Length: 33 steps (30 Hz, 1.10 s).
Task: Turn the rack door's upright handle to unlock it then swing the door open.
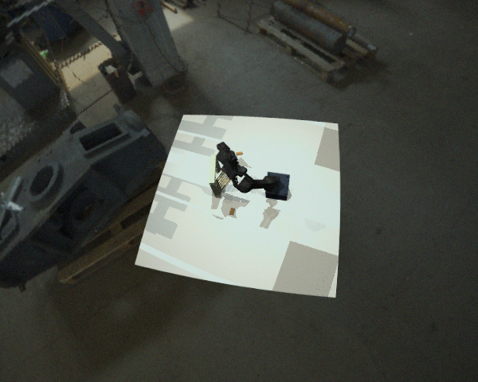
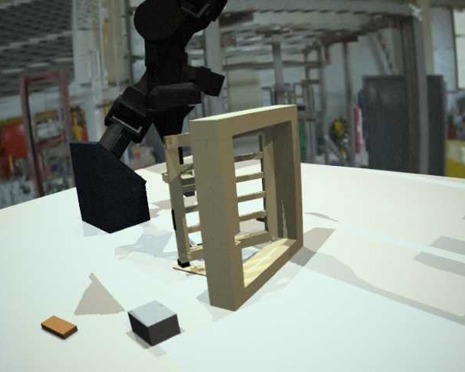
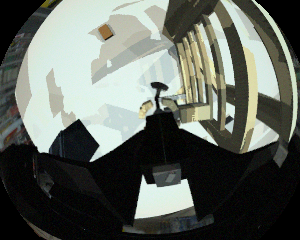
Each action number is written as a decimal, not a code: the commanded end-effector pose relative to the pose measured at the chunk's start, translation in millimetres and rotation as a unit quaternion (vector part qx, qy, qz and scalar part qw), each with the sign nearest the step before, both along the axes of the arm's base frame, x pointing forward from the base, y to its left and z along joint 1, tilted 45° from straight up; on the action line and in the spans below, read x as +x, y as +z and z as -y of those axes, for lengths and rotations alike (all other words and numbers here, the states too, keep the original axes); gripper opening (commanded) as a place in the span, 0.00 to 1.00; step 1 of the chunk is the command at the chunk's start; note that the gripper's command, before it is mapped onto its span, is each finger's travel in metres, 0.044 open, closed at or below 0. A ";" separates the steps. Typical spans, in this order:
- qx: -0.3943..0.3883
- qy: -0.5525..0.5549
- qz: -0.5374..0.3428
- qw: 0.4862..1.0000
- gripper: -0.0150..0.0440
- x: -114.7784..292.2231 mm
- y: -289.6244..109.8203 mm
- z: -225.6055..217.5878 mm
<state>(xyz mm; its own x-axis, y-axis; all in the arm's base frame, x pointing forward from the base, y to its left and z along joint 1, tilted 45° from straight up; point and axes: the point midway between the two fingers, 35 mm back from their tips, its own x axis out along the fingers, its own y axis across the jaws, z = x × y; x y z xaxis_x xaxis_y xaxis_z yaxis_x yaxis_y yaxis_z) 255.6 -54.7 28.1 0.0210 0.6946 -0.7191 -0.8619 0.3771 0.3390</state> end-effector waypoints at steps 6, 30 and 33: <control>0.004 -0.070 -0.065 0.995 0.29 -14.6 11.7 -12.8; 0.009 -0.212 -0.203 0.956 0.29 -36.4 45.6 -48.8; 0.010 -0.228 -0.219 0.949 0.29 -37.7 50.0 -53.3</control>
